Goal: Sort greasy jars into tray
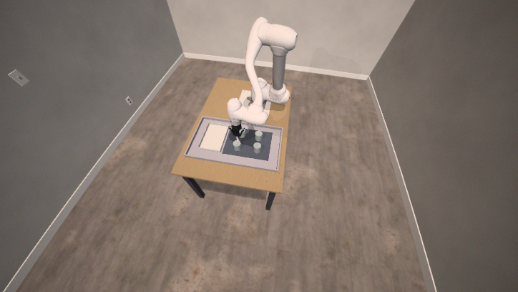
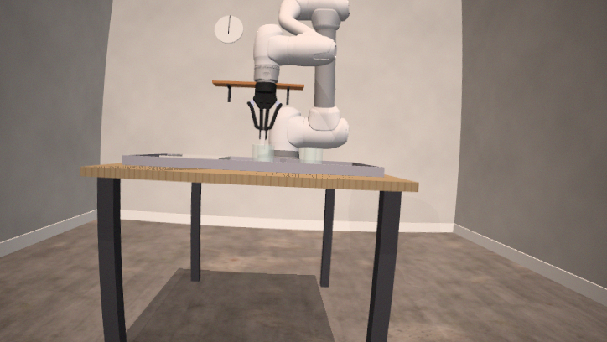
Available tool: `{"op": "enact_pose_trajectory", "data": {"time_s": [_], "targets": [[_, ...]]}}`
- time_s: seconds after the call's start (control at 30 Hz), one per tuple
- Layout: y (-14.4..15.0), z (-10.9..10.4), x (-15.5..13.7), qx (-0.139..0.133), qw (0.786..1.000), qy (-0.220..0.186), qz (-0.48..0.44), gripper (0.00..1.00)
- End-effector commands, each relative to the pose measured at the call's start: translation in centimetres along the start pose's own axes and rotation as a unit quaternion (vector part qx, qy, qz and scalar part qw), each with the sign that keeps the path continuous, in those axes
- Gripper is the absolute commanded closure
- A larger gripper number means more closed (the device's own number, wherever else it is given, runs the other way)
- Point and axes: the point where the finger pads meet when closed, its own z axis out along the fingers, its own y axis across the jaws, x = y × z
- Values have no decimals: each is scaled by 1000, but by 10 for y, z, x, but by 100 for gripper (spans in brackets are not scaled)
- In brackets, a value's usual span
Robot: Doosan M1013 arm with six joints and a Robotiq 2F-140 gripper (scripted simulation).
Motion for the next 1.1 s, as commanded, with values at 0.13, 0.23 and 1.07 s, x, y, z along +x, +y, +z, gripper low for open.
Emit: {"op": "enact_pose_trajectory", "data": {"time_s": [0.13,0.23,1.07], "targets": [[0,-1,-1,0,1000,0,0,100],[0,-1,-1,0,1000,0,0,100],[0,-3,-4,0,1000,0,0,100]]}}
